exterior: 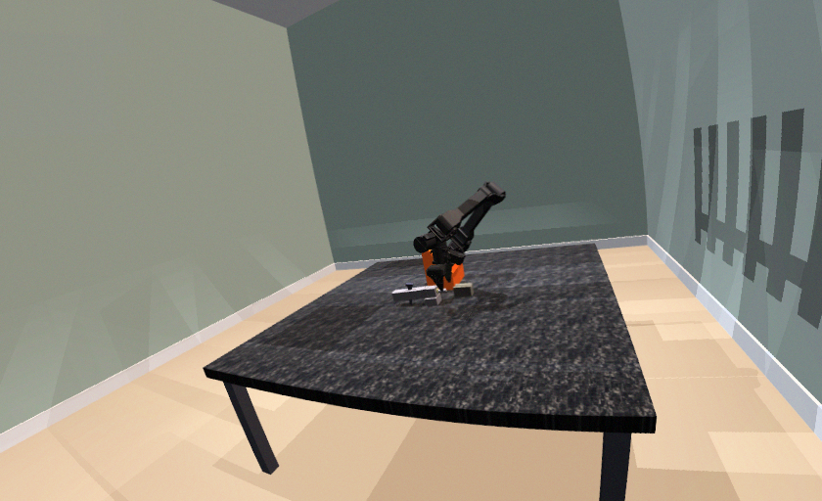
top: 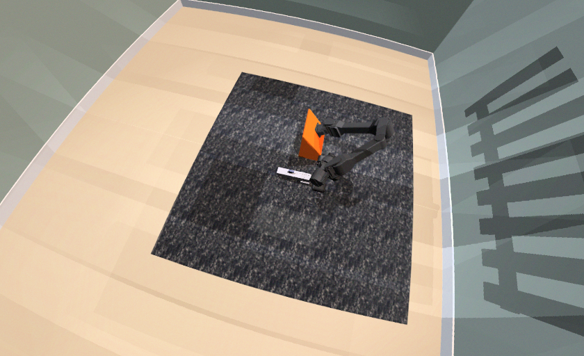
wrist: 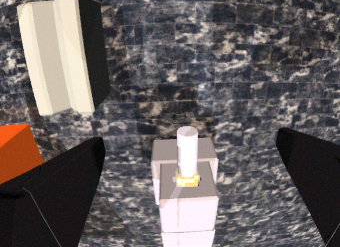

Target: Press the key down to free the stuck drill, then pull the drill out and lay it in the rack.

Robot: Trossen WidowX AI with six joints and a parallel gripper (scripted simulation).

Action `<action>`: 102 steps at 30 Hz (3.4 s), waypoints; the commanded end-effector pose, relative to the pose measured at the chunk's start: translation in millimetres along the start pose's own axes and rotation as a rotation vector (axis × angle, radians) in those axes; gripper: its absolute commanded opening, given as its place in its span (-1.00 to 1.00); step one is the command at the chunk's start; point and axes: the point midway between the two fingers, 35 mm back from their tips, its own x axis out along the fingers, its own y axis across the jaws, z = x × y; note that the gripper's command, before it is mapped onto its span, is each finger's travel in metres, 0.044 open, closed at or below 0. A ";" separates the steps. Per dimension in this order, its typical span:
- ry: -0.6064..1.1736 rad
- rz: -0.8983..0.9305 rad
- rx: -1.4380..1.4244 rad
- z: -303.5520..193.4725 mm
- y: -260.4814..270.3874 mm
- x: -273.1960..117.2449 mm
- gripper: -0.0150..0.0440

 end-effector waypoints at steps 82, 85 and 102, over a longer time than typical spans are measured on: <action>-0.008 0.005 0.004 25.0 0.9 45.2 -0.49; -0.008 0.005 0.004 29.6 0.9 44.8 -0.49; -0.008 0.004 0.003 25.0 0.7 45.8 0.84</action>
